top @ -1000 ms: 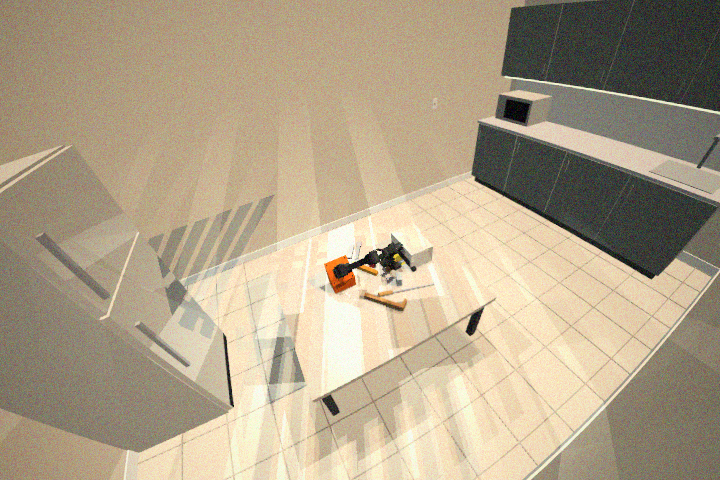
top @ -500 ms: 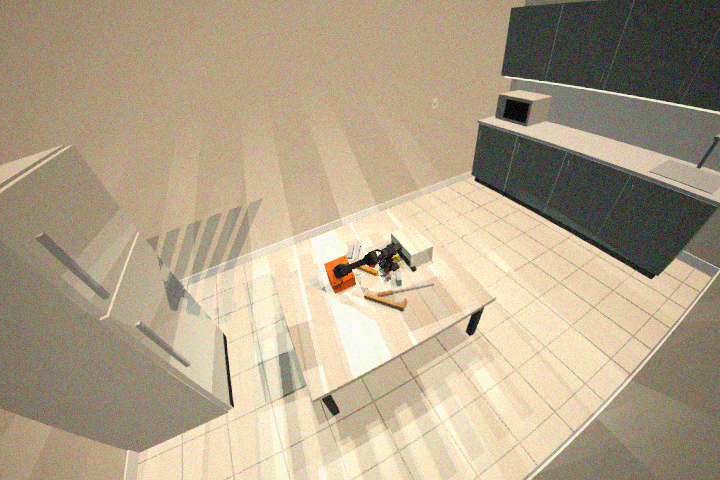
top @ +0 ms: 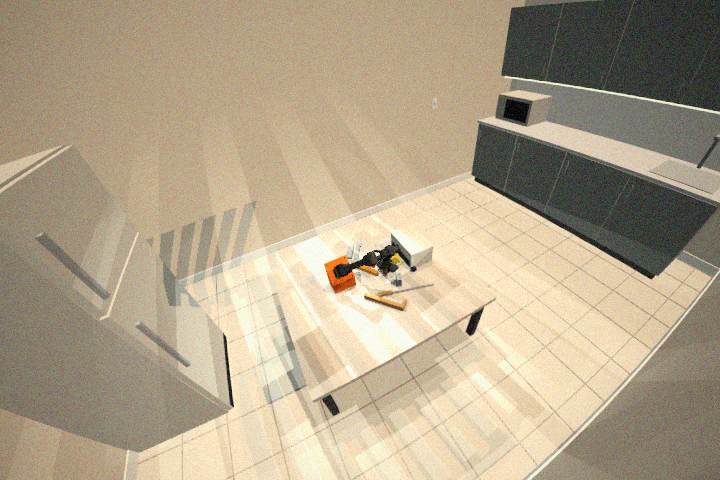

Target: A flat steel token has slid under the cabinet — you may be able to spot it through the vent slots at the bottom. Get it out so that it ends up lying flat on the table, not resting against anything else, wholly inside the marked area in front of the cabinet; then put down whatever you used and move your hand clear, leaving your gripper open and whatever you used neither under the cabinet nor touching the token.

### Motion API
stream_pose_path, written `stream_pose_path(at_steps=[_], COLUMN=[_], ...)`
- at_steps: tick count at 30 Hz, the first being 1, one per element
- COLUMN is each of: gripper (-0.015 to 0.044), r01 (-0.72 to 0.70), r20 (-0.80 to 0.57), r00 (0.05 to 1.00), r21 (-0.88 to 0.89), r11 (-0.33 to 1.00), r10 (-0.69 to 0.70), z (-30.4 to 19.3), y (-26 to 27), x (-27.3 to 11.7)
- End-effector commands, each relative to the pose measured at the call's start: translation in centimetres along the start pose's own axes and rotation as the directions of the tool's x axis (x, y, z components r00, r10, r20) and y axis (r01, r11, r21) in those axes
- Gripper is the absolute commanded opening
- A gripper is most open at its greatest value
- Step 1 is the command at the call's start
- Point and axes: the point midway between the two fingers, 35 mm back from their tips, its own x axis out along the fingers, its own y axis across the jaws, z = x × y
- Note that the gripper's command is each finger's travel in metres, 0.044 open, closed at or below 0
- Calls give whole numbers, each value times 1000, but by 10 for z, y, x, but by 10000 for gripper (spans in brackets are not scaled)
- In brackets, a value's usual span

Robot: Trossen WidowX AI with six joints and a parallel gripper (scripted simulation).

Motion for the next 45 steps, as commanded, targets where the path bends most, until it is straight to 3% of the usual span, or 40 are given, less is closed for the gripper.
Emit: stream_pose_path(at_steps=[1,45], gripper=[0,0], r01=[1,1], r20=[3,5], r00=[1000,1000], r21=[-5,-7], r11=[1000,1000], r10=[-1,-1], z=[6,52], y=[0,2], x=[1,1])
